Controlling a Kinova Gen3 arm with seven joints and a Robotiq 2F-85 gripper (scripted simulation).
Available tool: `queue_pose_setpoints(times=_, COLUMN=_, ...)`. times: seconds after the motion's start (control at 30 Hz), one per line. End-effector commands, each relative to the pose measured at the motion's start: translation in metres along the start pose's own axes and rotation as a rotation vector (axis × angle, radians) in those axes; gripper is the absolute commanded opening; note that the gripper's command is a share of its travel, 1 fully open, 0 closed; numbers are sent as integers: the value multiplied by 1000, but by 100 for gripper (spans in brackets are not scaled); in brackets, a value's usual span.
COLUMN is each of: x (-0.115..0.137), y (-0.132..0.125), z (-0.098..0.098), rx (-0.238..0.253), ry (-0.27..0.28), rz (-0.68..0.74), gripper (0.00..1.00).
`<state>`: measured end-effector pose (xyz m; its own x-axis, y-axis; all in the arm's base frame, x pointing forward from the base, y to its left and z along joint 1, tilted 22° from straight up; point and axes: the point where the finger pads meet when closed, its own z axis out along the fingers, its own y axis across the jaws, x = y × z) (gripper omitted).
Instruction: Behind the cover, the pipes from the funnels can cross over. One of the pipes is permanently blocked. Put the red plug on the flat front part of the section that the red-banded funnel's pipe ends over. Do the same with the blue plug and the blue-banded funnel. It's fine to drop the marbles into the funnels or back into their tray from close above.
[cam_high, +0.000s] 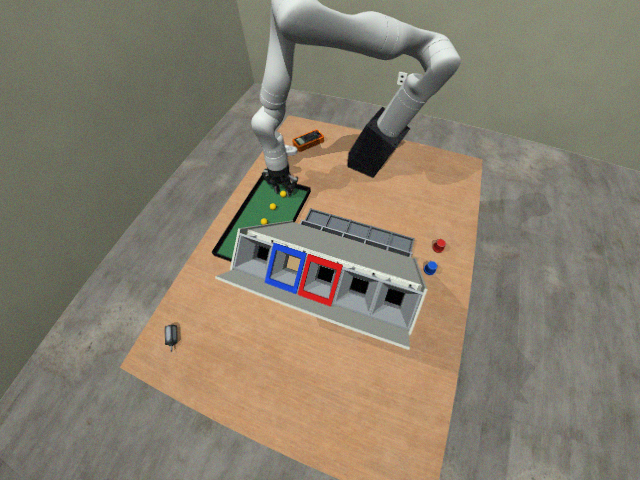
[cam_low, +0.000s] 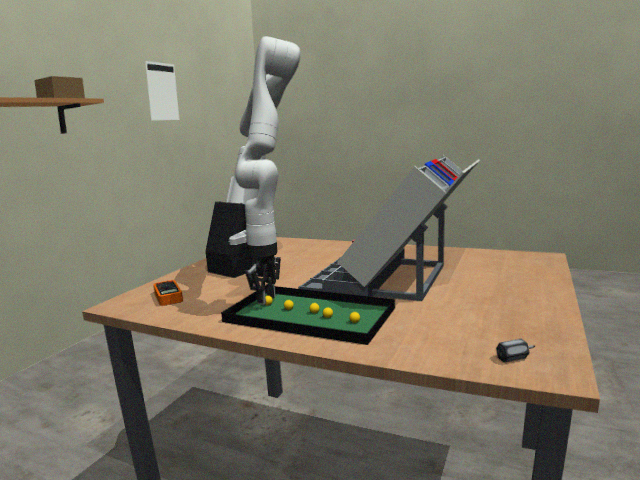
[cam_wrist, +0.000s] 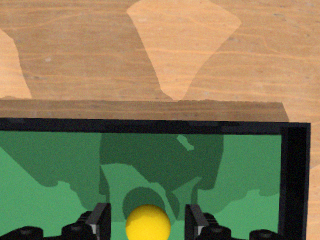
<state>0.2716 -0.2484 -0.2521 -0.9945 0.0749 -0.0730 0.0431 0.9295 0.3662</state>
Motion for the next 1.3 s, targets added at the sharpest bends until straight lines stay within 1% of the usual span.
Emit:
queue_pose_setpoints(times=0.0, x=0, y=-1, z=-1, rx=1, ry=-1, rz=0, gripper=50)
queue_pose_setpoints(times=0.17, x=0, y=-1, z=-1, rx=1, ry=-1, rz=0, gripper=50)
queue_pose_setpoints(times=0.2, x=-1, y=-1, z=7, rx=1, ry=-1, rz=0, gripper=50)
queue_pose_setpoints(times=0.73, x=-1, y=-1, z=7, rx=1, ry=-1, rz=0, gripper=50)
queue_pose_setpoints(times=0.77, x=-1, y=-1, z=7, rx=2, ry=-1, rz=0, gripper=0)
queue_pose_setpoints(times=1.27, x=-1, y=-1, z=7, rx=2, ry=-1, rz=0, gripper=0)
